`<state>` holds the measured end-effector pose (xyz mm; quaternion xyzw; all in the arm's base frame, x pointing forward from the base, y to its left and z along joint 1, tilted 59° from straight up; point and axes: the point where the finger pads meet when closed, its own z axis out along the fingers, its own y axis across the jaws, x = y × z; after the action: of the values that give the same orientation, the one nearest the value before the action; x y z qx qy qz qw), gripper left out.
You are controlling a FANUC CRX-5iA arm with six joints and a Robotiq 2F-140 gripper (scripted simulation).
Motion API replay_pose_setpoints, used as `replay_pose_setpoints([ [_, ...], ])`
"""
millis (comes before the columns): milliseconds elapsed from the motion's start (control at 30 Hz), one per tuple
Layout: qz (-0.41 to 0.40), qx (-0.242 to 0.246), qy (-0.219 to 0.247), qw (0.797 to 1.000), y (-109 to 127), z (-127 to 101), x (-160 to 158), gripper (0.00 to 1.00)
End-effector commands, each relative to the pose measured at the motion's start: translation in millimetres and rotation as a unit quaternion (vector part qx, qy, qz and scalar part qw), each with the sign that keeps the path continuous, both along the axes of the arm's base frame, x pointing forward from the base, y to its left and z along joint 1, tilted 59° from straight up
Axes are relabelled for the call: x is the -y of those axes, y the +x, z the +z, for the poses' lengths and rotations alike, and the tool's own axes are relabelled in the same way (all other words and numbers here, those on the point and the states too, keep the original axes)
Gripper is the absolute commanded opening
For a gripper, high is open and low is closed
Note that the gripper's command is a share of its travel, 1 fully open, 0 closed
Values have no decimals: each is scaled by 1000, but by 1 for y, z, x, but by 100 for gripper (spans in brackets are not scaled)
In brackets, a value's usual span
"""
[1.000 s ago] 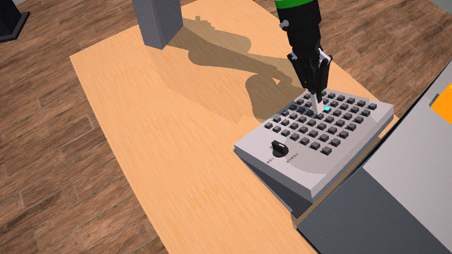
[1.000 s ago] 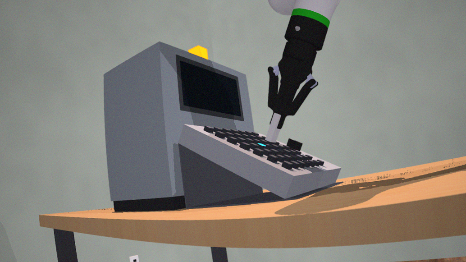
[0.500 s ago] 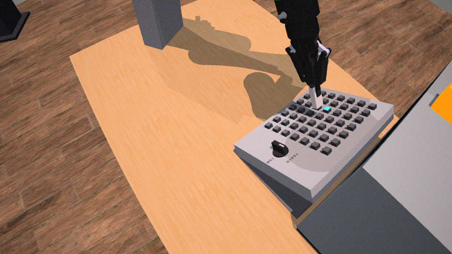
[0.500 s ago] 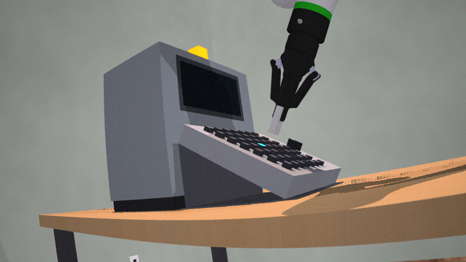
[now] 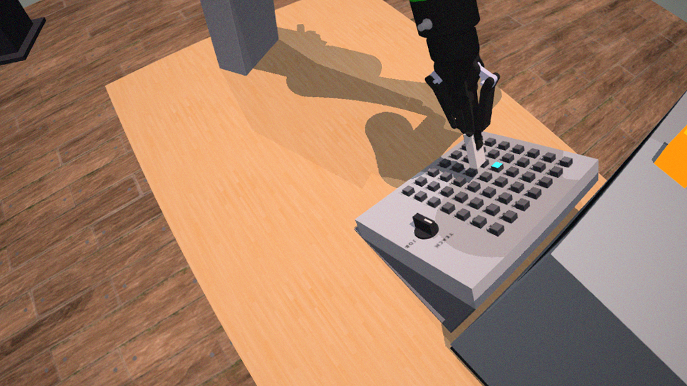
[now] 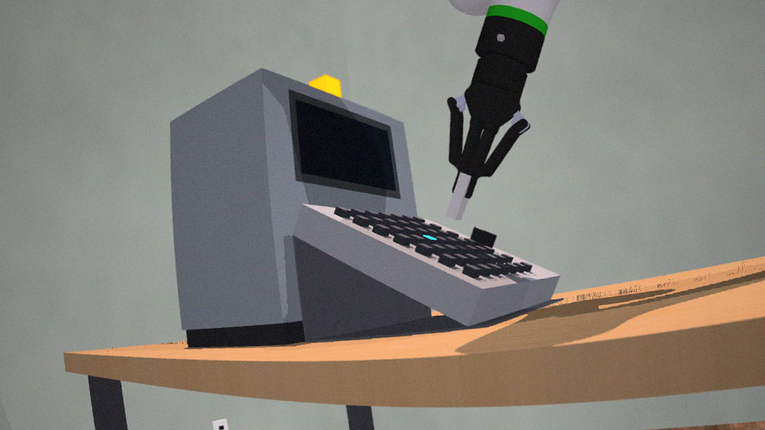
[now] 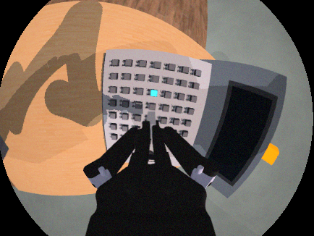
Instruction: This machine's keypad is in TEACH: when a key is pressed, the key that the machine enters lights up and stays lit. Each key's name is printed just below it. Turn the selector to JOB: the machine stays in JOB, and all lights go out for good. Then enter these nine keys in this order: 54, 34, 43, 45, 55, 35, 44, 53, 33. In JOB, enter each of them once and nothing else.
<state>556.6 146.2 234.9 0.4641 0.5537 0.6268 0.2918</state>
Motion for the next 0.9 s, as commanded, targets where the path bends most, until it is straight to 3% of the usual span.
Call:
replay_pose_setpoints([
  [0,5,36,-75,996,4,-5,14,0],
  [100,5,43,-90,995,5,-6,17,0],
  [167,8,69,-146,987,9,-11,29,0],
  [600,17,155,-329,931,20,-26,67,0],
  [667,17,155,-329,931,20,-26,67,0],
  [700,19,174,-369,913,23,-30,76,0],
  [867,22,203,-431,879,27,-35,90,0],
])
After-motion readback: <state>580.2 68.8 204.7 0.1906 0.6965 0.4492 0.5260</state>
